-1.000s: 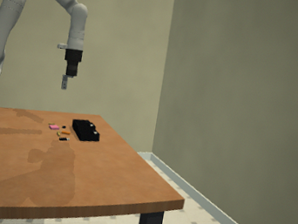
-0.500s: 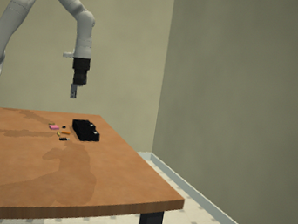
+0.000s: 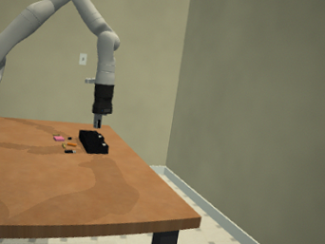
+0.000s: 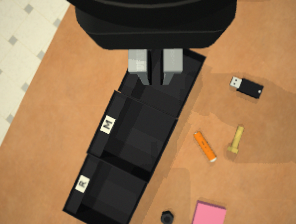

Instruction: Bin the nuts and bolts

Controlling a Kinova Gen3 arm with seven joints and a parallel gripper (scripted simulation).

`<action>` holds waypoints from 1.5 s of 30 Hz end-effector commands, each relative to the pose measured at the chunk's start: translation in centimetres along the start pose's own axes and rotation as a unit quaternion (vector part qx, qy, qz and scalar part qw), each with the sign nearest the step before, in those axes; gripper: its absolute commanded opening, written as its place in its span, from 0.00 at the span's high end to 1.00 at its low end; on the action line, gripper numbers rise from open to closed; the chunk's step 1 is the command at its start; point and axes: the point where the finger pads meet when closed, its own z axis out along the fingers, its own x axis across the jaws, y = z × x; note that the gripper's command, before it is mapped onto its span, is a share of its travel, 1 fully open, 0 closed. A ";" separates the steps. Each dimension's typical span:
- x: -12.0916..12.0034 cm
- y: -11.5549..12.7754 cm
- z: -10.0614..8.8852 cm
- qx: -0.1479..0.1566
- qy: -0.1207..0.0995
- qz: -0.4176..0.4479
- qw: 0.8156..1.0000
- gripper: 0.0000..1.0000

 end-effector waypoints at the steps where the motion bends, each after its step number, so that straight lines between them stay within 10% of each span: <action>1: -0.4 0.4 1.6 0.007 -0.015 0.032 0.999 0.69; 19: -0.4 0.4 1.6 0.000 -0.017 0.419 0.908 0.69; 32: -0.4 0.4 1.6 -0.005 -0.016 0.687 0.727 0.69; 34: -0.4 0.4 1.6 -0.005 -0.016 0.687 0.727 0.69; 45: -0.4 0.4 1.6 -0.009 -0.015 0.842 0.538 0.69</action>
